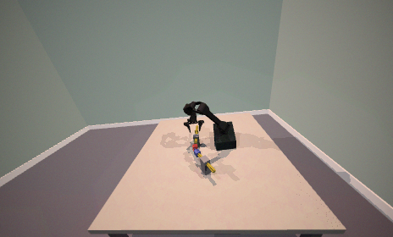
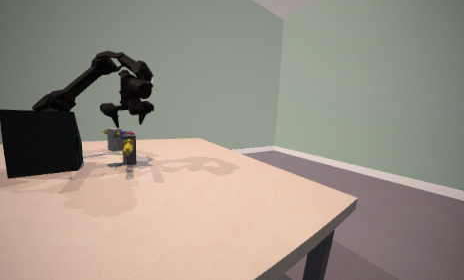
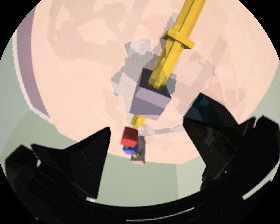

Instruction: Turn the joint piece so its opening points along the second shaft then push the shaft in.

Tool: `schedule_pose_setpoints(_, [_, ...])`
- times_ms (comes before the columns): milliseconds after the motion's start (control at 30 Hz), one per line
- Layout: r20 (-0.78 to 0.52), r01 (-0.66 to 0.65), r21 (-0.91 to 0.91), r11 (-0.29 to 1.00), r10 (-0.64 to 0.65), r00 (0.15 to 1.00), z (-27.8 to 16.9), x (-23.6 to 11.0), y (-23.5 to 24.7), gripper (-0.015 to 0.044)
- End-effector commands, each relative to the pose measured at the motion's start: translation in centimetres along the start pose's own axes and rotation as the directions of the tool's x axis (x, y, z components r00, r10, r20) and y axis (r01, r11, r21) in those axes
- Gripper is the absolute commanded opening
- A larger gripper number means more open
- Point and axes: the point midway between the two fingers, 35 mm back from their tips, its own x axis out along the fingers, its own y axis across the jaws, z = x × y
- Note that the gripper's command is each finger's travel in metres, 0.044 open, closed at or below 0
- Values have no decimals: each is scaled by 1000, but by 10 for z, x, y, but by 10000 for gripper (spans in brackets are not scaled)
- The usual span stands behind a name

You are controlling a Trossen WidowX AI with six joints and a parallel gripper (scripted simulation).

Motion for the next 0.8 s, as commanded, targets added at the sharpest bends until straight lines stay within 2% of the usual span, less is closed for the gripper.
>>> schedule_pose_setpoints(0, [38,21,-131,991,-16,999,18,-8,-6,440])
schedule_pose_setpoints(367, [145,126,-460,879,-66,987,62,-29,-25,440])
schedule_pose_setpoints(767, [270,283,-718,636,-119,955,110,-55,-50,440])
